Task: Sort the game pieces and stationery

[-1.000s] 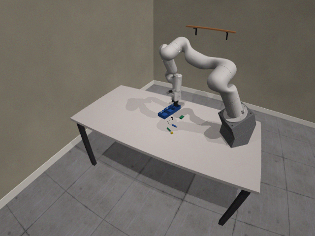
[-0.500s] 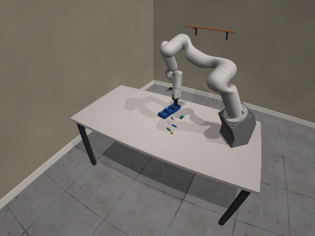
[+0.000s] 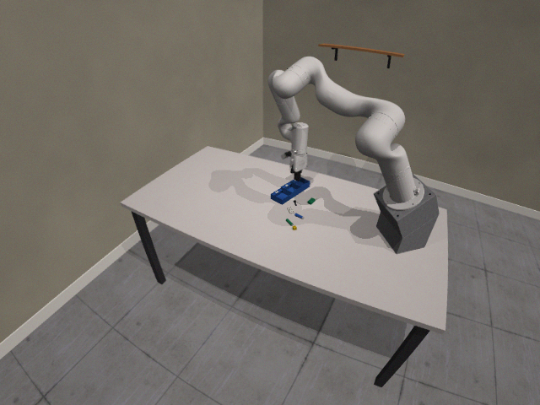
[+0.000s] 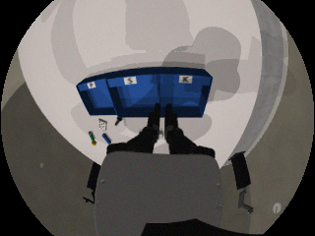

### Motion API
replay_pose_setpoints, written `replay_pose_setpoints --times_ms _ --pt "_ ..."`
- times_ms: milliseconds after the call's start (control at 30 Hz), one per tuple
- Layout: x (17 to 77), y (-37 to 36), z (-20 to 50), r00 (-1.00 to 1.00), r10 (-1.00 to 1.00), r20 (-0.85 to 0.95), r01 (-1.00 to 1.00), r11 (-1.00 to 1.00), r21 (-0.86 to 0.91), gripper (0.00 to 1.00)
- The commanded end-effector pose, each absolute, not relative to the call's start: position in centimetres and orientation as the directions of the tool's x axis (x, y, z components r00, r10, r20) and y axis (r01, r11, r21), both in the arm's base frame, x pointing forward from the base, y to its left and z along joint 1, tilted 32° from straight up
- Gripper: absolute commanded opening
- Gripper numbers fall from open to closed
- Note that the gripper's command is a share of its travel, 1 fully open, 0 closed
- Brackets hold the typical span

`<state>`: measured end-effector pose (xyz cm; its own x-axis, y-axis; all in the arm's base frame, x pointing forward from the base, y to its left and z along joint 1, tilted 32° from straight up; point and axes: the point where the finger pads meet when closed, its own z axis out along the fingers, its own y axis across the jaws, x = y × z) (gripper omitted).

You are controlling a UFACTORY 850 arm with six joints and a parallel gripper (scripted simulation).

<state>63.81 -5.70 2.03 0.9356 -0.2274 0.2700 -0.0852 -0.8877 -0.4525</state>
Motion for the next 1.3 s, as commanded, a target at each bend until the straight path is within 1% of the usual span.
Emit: replay_pose_setpoints --times_ms 0,100,400,1100,1267 --pt "63.9 -3.4 3.2 0.935 -0.228 0.272 -0.085 -0.888 -0.452 0.07" --pt "63.9 -2.1 3.9 0.935 -0.228 0.272 -0.085 -0.888 -0.452 0.07" --pt "64.0 -1.7 4.1 0.935 -0.228 0.272 -0.085 -0.888 -0.452 0.07" --pt "65.7 0.3 -0.2 0.935 -0.229 0.272 -0.086 -0.888 -0.452 0.07" --pt "65.8 0.4 -0.4 0.935 -0.229 0.272 -0.086 -0.888 -0.452 0.07"
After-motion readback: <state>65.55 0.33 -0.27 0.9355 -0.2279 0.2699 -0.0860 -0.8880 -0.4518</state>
